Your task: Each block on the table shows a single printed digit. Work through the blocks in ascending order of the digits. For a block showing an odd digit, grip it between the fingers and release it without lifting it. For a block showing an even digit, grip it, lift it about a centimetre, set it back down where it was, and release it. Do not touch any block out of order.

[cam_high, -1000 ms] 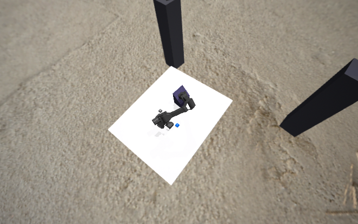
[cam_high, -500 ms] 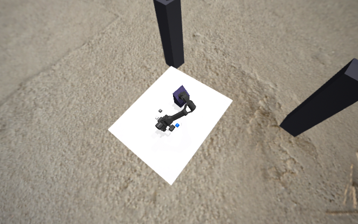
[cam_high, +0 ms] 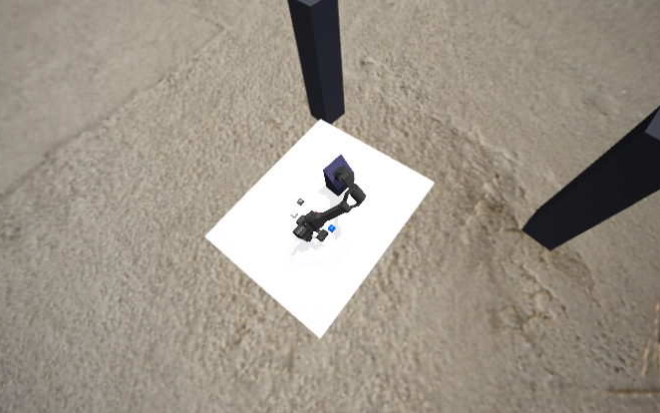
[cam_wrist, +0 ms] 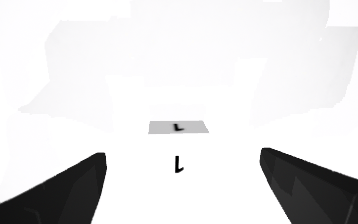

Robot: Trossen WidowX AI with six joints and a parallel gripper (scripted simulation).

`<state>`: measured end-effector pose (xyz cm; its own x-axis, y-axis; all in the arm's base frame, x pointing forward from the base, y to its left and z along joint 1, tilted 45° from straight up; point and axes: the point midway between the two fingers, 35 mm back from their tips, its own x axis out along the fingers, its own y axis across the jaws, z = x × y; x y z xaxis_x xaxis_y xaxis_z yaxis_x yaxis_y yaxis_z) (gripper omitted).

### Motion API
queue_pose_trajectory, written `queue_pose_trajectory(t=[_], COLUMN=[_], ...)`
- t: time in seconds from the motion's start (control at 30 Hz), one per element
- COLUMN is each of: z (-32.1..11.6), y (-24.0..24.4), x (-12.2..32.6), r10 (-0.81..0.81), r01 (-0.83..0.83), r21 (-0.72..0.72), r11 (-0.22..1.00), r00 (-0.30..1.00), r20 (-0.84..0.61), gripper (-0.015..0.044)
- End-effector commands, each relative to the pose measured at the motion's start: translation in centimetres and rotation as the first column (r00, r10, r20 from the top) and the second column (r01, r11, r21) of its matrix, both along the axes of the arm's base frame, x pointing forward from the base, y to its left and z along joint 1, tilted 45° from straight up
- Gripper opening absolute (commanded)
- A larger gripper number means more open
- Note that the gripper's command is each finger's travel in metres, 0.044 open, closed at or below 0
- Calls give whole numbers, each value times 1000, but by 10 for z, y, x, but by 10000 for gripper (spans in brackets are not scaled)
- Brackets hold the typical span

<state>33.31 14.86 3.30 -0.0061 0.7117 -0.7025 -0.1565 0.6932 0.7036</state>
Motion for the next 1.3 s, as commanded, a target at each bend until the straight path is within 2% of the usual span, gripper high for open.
queue_pose_trajectory(t=[0.0,0.1,0.47,0.97,1.27], z=[-7,-9,-9,-9,-9], y=[6,8,8,8,8], x=[-2,-2,-2,-2,-2], r10=[0,0,0,0,0], r01=[0,0,0,0,0], r21=[2,2,2,2,2], r11=[1000,1000,1000,1000,1000], r00=[1000,1000,1000,1000,1000], r20=[-10,-10,-10,-10,-10], gripper=[400,400,120,120,356])
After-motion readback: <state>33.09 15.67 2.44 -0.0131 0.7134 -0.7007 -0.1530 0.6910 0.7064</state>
